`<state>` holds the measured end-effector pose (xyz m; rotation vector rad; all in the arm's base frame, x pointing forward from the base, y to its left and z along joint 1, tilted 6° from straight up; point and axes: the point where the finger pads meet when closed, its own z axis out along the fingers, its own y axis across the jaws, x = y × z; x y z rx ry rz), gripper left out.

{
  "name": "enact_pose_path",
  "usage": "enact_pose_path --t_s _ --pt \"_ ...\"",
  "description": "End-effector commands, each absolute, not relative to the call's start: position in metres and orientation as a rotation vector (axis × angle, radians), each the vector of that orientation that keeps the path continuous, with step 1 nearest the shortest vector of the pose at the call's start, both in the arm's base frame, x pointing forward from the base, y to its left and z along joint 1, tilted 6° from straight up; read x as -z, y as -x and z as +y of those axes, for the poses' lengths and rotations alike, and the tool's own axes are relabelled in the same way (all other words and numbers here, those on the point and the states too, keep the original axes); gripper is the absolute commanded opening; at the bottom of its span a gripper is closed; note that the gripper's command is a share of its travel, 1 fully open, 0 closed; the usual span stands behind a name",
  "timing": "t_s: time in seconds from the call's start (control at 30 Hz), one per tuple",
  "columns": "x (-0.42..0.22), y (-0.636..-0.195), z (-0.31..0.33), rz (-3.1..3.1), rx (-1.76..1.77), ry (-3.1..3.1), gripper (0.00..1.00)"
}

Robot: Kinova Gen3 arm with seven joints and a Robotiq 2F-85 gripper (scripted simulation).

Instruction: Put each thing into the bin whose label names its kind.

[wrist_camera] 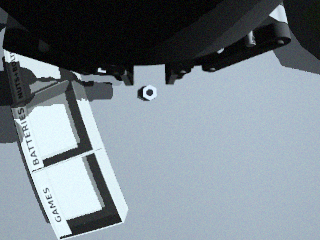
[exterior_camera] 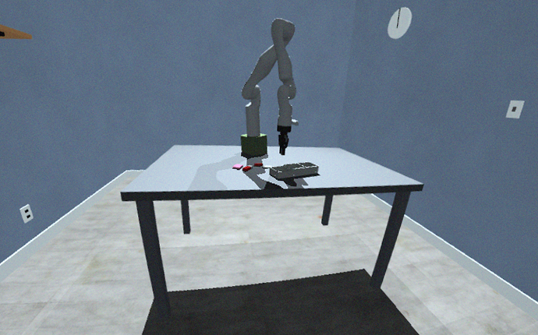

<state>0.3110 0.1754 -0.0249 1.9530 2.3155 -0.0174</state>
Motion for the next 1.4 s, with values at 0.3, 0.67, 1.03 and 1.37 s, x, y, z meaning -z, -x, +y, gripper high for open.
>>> enact_pose_path --t_s 0.3,0.67,1.03,1.37 --pt "0.025 -0.310 0.181 2.311 0.017 -1.963 0.31" --pt "0.030 -0.313 0.184 2.310 0.004 -1.962 0.31" --pt "0.066 -0.315 0.176 2.308 0.006 -1.960 0.31" --pt "0.082 -0.314 0.172 2.310 0.015 -1.959 0.31"
